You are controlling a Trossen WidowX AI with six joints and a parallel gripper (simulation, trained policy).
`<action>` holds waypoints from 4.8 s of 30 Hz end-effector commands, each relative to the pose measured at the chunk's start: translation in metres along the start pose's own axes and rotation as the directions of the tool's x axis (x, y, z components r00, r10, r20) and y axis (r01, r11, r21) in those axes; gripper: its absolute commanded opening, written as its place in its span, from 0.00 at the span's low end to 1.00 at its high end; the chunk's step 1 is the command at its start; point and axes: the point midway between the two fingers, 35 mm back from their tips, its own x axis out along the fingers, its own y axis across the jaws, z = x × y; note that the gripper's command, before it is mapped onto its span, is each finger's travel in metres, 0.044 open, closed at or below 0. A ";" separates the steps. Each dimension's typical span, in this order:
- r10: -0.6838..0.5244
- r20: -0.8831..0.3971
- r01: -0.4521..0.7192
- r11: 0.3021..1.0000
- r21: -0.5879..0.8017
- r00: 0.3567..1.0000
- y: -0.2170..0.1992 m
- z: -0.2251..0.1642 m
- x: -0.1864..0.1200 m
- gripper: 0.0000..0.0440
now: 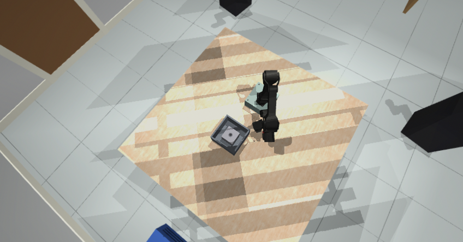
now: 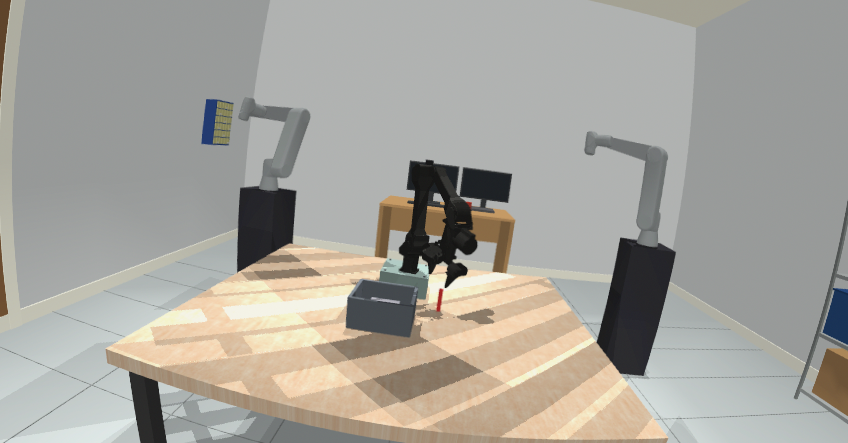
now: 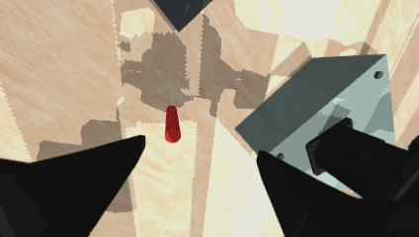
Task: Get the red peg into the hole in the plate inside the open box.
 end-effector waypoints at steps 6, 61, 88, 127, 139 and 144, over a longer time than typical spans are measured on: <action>0.028 0.035 -0.027 0.999 -0.030 0.999 0.019 -0.001 0.036 1.00; 0.055 0.200 -0.060 0.998 0.019 0.978 0.051 0.049 -0.008 0.00; 0.048 0.282 -0.125 0.957 0.262 0.958 0.037 0.172 -0.040 0.00; 0.138 0.109 -0.149 0.984 0.094 0.984 0.042 0.257 0.017 0.75; 0.254 0.095 -0.262 0.962 0.082 0.963 0.075 0.287 -0.015 1.00; 0.312 0.111 -0.320 0.945 0.066 0.944 0.091 0.298 -0.029 1.00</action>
